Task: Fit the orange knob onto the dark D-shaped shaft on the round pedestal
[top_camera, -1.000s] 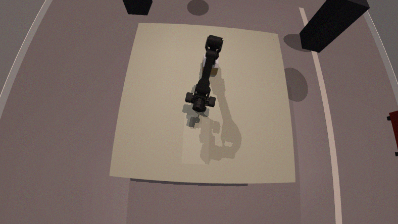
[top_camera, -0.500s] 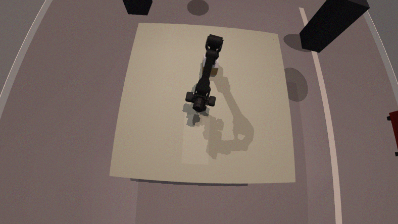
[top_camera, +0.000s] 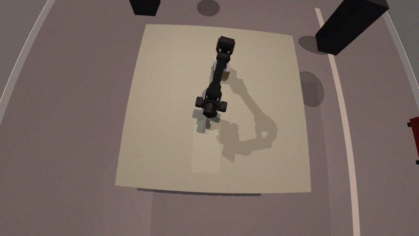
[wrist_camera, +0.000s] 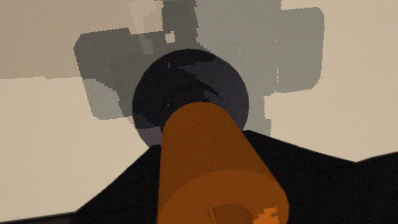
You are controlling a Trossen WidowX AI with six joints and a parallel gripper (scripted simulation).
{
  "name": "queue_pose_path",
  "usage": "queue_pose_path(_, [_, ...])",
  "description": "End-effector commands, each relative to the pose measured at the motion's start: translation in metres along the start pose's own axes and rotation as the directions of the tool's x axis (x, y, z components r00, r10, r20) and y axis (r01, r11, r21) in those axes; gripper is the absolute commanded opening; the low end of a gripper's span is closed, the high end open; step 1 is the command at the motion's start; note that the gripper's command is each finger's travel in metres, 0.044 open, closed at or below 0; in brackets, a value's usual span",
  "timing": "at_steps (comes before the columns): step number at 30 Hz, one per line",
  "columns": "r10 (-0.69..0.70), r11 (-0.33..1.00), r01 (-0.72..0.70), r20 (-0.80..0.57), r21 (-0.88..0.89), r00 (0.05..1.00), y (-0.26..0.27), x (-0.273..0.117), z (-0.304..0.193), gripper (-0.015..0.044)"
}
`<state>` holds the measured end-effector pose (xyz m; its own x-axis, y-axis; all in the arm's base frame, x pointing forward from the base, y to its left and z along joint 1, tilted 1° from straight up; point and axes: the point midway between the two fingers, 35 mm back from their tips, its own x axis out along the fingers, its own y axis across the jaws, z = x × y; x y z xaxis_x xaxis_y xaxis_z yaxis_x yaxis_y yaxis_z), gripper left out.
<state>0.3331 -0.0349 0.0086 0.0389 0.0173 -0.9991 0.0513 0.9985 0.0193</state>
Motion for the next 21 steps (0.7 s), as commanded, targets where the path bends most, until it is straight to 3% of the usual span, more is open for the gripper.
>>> queue_pose_path(1, [0.001, 1.0, -0.001, 0.004, 0.004, 1.0, 0.0003, 0.0, 0.0017, 0.0])
queue_pose_path(9, [0.001, 1.0, -0.001, 0.004, 0.013, 1.0, -0.0002, -0.0052, 0.0039, 0.0])
queue_pose_path(15, [0.001, 0.979, -0.001, 0.004, 0.202, 1.0, -0.0006, -0.0055, 0.0046, 0.0])
queue_pose_path(21, [0.001, 0.977, -0.002, 0.004, 0.212, 1.0, -0.0005, -0.0029, 0.0033, 0.0])
